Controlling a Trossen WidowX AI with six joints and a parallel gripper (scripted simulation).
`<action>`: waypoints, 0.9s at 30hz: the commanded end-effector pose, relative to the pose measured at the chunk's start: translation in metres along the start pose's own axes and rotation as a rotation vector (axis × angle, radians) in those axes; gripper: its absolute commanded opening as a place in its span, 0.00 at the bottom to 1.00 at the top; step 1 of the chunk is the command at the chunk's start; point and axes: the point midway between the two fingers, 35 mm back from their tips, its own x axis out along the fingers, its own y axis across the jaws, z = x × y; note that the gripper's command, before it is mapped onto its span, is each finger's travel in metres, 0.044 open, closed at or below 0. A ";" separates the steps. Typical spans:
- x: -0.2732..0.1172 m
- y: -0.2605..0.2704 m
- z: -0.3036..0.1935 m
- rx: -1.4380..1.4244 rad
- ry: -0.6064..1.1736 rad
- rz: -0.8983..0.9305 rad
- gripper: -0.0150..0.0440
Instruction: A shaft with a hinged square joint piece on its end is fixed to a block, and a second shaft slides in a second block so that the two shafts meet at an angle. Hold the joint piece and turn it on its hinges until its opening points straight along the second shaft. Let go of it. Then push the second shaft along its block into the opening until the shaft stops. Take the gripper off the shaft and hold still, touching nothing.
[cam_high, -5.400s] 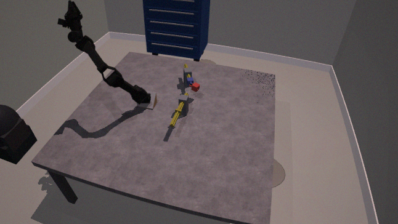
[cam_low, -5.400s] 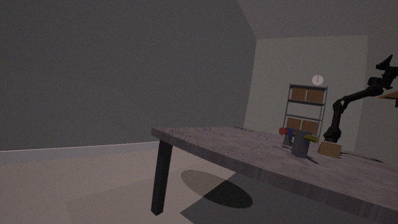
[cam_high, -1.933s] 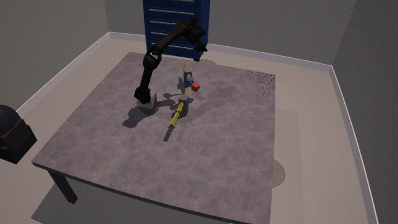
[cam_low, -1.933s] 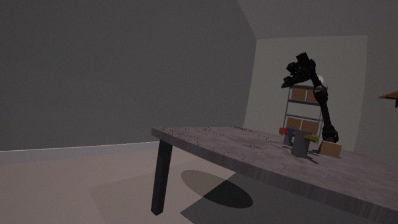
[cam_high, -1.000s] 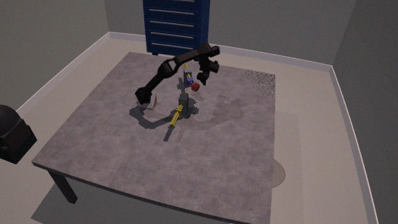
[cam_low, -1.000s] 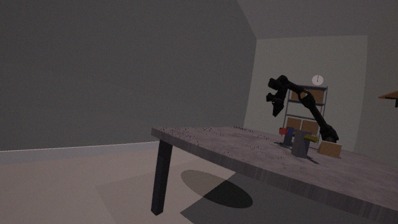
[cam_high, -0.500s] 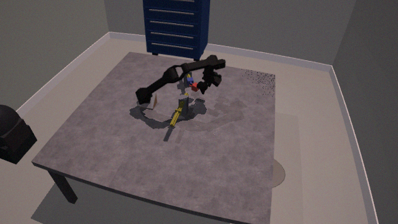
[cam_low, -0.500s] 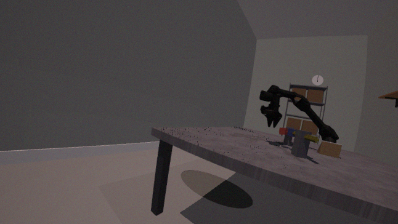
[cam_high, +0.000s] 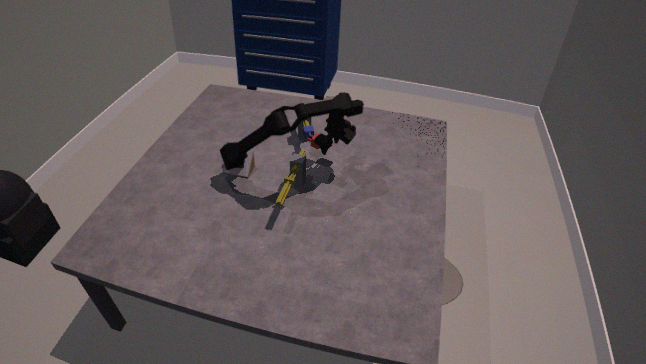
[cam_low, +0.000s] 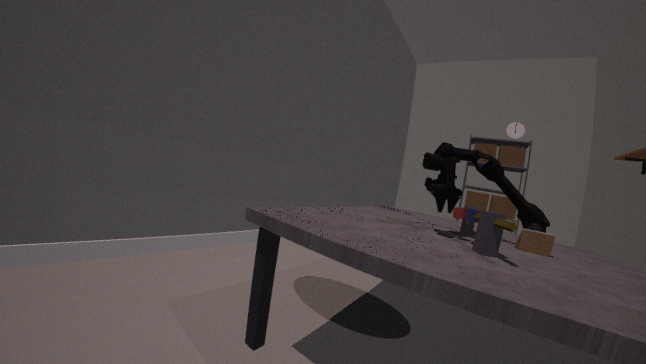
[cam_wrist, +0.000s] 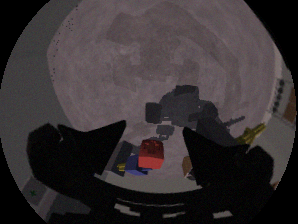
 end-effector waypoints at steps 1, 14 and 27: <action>0.001 0.001 -0.012 -0.001 0.002 0.000 1.00; 0.006 0.000 -0.049 -0.002 0.003 -0.002 1.00; 0.023 0.000 -0.049 -0.002 0.003 -0.002 1.00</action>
